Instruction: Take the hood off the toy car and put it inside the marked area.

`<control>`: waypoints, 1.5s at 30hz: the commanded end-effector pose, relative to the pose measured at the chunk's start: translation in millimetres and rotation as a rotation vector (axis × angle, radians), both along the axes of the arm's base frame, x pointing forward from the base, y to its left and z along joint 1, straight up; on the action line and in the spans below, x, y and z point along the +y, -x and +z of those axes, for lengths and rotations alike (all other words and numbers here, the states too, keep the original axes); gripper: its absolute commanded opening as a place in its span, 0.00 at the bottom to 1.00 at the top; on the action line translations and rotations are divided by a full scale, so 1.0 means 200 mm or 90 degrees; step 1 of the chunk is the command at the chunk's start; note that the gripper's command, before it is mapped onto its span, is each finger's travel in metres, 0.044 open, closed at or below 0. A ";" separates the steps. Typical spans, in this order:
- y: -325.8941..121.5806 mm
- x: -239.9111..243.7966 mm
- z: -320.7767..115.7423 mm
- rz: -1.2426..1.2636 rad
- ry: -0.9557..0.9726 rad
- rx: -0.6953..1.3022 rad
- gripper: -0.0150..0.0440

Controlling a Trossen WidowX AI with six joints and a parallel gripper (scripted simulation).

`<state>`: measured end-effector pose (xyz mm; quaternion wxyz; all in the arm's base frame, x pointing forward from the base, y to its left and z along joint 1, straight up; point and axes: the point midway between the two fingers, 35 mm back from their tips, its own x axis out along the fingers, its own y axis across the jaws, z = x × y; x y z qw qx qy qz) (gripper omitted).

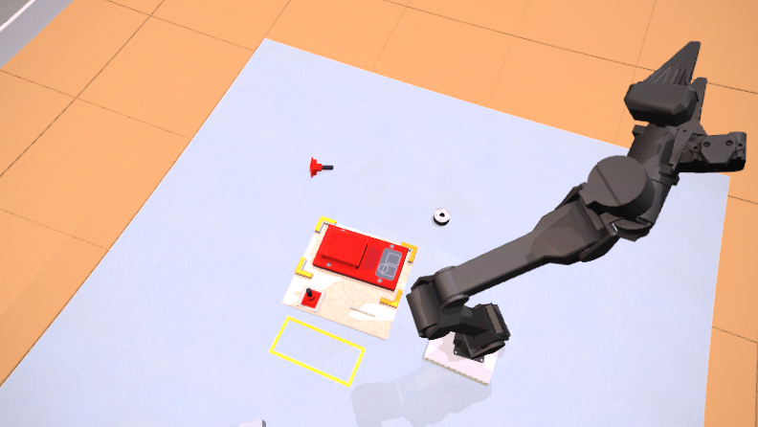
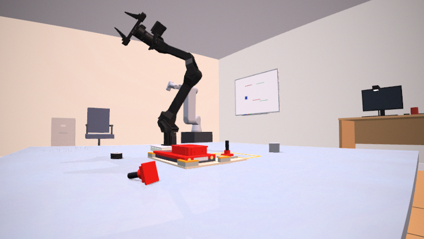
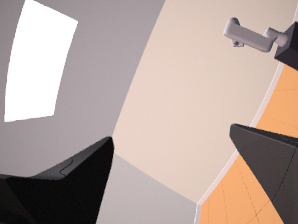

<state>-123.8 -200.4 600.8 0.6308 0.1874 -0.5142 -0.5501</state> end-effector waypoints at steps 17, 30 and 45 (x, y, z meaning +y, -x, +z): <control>-0.18 -0.62 -0.42 0.118 -0.183 0.041 1.00; -0.66 -0.95 -0.85 0.246 -0.361 0.178 1.00; -1.38 -0.94 -1.36 0.449 -0.532 0.393 1.00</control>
